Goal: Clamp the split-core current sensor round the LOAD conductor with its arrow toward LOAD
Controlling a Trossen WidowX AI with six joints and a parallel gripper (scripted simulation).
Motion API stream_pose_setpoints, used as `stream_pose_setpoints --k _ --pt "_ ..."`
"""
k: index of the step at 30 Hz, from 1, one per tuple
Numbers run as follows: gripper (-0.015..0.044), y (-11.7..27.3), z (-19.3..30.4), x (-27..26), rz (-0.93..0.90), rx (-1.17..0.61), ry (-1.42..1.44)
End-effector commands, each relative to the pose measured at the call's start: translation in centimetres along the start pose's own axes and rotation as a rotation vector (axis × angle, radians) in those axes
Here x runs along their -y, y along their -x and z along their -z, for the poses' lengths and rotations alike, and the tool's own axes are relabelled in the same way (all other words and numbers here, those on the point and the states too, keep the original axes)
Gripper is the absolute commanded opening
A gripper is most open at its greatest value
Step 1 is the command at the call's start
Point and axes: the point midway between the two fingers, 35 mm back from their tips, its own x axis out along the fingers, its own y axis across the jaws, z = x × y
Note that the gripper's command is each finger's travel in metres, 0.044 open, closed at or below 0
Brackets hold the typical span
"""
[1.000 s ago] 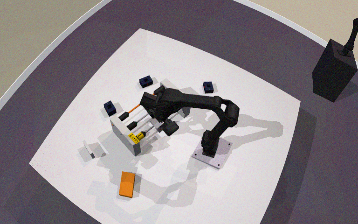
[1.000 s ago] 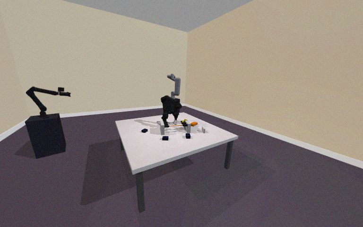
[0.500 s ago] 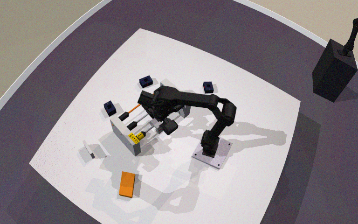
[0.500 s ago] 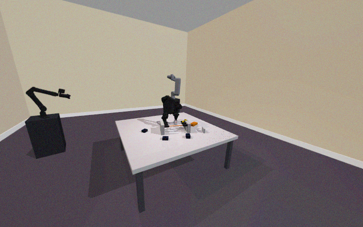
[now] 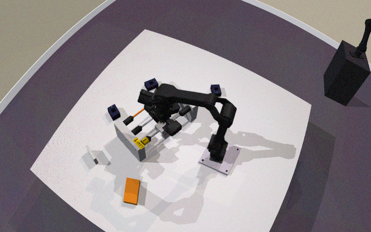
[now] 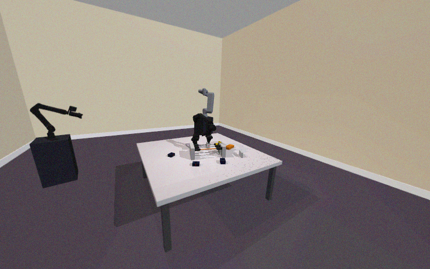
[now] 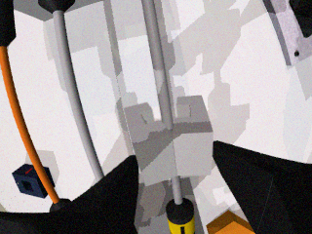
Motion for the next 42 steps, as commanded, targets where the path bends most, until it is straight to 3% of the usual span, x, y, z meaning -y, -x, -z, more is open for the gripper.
stream_pose_setpoints --k 1,11,18,23,42 --pt "0.0184 0.0 -0.1 0.1 0.000 0.002 -0.002" --pt "0.0440 0.0 -0.1 0.1 0.000 0.002 -0.002" --pt "0.0440 0.0 -0.1 0.1 0.000 0.002 -0.002" --pt "0.0440 -3.1 -0.2 0.0 -0.016 -0.006 -0.002" --pt "0.0440 -5.6 -0.1 -0.1 -0.017 -0.006 -0.002"
